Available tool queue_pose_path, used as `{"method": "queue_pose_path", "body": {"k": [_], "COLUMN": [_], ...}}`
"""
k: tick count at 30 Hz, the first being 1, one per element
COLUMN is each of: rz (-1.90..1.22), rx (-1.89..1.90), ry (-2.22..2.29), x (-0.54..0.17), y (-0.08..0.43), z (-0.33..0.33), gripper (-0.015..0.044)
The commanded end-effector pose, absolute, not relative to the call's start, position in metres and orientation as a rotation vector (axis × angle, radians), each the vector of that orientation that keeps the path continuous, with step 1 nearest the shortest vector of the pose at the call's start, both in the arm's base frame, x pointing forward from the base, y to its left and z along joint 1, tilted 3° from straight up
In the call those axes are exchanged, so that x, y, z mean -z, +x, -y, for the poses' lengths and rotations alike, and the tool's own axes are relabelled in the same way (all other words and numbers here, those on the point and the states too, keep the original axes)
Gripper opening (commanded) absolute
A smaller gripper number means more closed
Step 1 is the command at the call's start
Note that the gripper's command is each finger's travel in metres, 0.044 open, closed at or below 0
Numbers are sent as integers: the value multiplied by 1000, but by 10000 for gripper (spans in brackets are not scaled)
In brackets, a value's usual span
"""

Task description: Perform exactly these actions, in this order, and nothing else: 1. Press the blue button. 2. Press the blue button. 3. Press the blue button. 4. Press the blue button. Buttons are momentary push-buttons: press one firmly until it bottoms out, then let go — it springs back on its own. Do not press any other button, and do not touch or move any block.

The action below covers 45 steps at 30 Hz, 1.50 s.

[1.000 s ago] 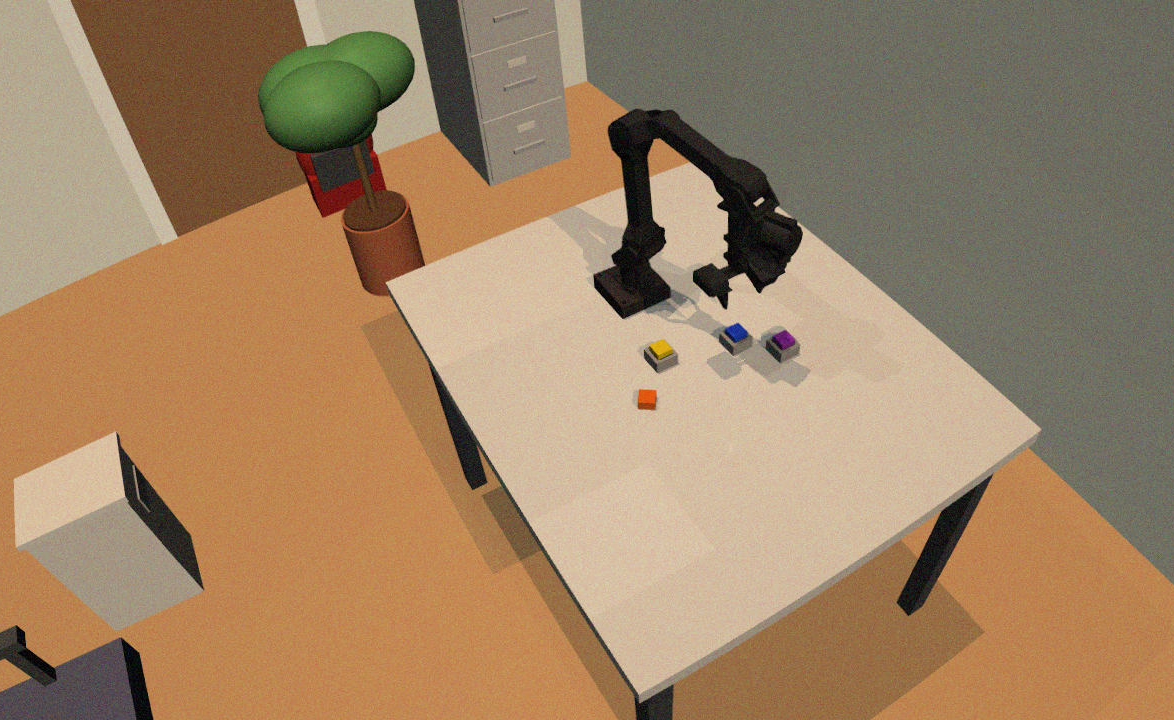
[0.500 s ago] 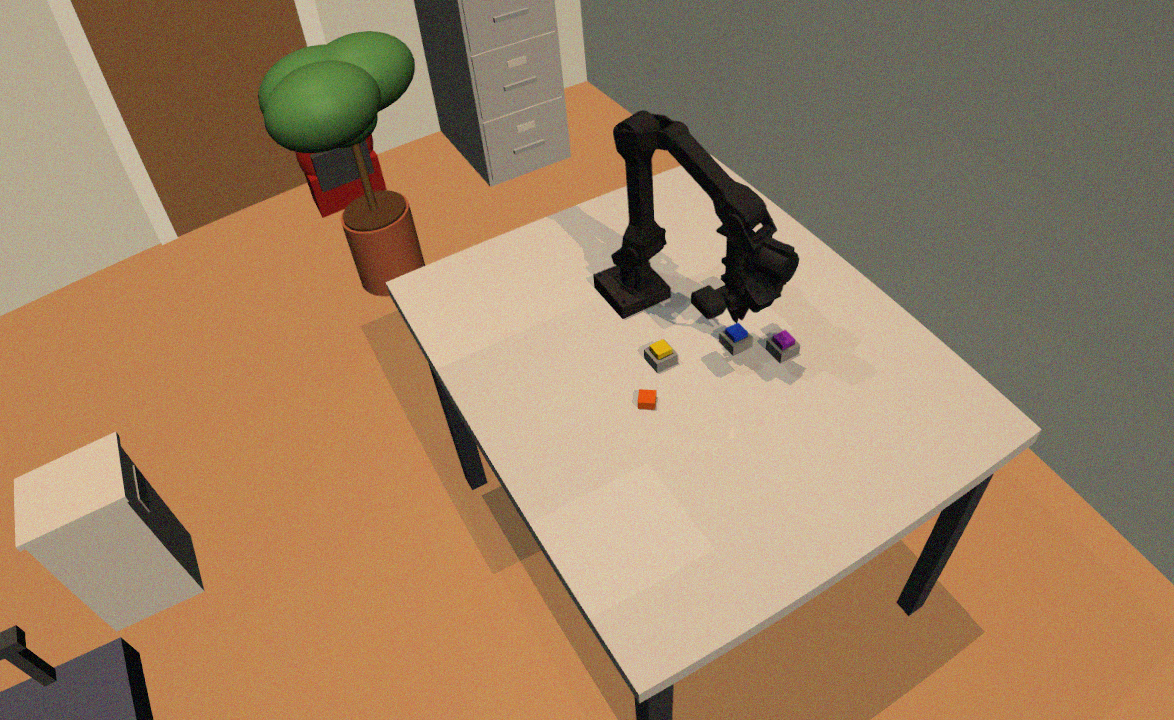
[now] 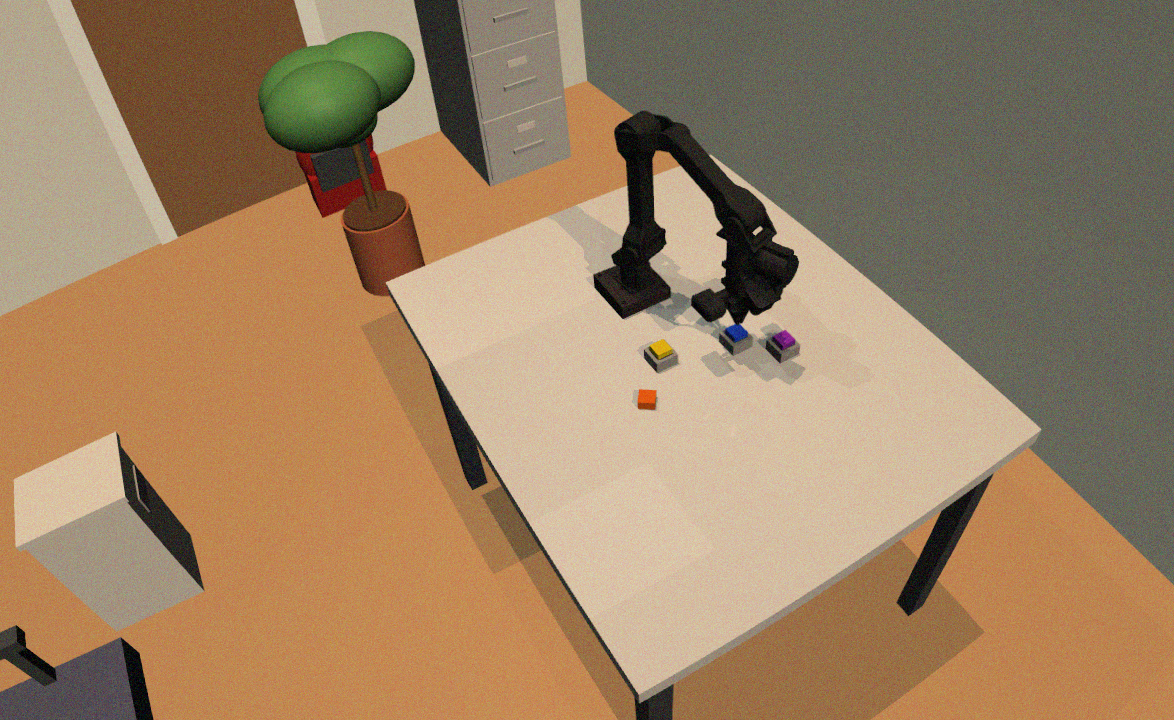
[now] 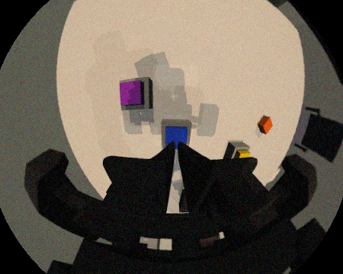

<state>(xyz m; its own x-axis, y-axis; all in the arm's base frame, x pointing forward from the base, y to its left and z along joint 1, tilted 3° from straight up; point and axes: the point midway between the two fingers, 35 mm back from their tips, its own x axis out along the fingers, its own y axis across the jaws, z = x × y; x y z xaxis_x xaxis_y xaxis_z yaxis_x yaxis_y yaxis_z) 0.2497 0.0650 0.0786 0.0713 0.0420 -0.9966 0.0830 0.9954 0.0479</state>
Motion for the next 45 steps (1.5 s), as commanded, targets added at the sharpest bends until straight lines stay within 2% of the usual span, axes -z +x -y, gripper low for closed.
{"method": "queue_pose_path", "body": {"k": [1,34,38,45], "rz": [-1506,-1506,-1506,-1506], "rx": [32,32,32,32], "ry": [94,94,94,94], "x": [-70,-49,-81,-83], "y": [249,250,248,248], "z": [-64,-65,-64,-64], "gripper": [20,20,20,20]}}
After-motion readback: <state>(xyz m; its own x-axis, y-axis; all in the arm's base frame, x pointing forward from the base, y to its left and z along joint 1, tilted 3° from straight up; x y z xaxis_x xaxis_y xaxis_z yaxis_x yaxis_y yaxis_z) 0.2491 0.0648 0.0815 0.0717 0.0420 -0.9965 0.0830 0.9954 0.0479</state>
